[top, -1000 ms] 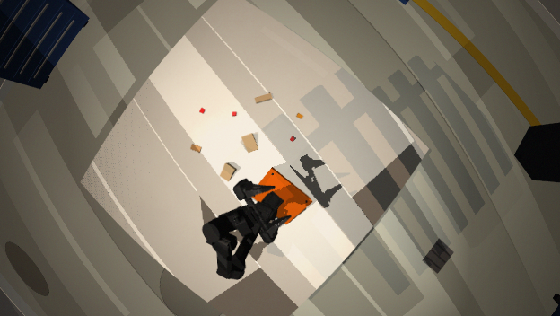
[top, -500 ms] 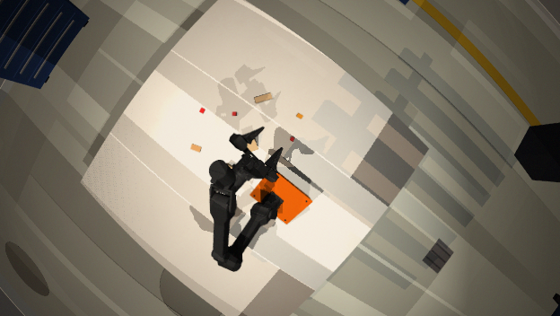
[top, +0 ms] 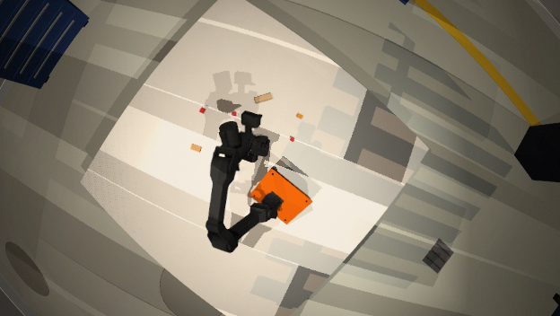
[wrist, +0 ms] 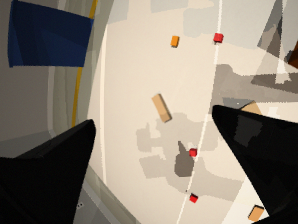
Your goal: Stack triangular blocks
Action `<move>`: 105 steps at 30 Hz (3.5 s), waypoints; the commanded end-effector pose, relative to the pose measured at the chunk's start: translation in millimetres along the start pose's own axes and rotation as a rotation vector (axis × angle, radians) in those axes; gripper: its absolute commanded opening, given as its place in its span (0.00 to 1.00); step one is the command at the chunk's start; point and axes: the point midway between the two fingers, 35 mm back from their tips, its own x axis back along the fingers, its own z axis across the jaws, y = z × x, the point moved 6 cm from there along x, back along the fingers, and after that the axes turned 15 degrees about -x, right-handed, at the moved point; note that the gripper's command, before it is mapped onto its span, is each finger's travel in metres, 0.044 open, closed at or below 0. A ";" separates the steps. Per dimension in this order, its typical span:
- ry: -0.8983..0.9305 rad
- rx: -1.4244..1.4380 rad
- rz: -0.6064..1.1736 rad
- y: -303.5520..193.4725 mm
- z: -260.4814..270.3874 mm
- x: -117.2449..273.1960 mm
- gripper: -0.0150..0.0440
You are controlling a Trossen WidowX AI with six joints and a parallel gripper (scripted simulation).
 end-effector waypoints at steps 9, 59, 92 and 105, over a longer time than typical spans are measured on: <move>-0.710 -0.931 -0.278 -44.4 -78.2 -84.4 1.00; -0.713 -0.939 -0.282 -47.4 -115.7 -127.9 1.00; -0.717 -0.938 -0.283 -43.0 -149.4 -157.4 0.82; -0.717 -0.938 -0.283 -43.0 -149.4 -157.4 0.44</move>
